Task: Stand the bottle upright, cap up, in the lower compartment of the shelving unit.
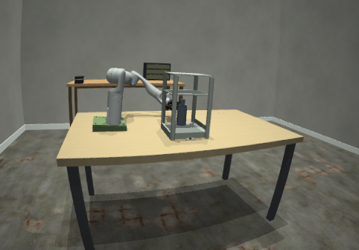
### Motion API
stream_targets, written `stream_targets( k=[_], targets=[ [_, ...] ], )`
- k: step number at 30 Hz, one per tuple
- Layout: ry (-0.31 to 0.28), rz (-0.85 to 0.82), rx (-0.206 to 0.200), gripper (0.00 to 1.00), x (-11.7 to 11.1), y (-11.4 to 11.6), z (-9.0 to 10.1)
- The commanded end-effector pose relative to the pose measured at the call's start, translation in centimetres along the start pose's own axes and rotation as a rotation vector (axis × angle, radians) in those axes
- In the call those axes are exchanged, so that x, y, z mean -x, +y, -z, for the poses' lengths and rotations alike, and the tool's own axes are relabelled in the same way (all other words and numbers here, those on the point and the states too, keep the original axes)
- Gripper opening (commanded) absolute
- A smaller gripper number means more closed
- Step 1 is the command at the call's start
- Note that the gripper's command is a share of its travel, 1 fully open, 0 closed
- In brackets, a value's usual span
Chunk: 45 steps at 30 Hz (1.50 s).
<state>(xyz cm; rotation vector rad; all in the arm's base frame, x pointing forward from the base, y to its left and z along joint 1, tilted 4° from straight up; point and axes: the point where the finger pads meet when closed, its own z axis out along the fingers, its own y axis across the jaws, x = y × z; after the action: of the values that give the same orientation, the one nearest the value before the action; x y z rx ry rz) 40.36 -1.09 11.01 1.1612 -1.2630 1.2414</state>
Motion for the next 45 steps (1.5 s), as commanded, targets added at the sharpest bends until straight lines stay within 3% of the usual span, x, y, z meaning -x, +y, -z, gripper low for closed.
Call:
stream_targets(
  k=[1, 11, 26, 45],
  targets=[
    [-0.002, -0.002, -0.004, 0.81, 0.0, -0.1, 0.5],
    [-0.002, -0.002, -0.004, 0.81, 0.0, -0.1, 2.5],
    [-0.002, -0.002, -0.004, 0.81, 0.0, -0.1, 6.9],
    [-0.002, -0.002, -0.004, 0.81, 0.0, -0.1, 8.8]
  ],
)
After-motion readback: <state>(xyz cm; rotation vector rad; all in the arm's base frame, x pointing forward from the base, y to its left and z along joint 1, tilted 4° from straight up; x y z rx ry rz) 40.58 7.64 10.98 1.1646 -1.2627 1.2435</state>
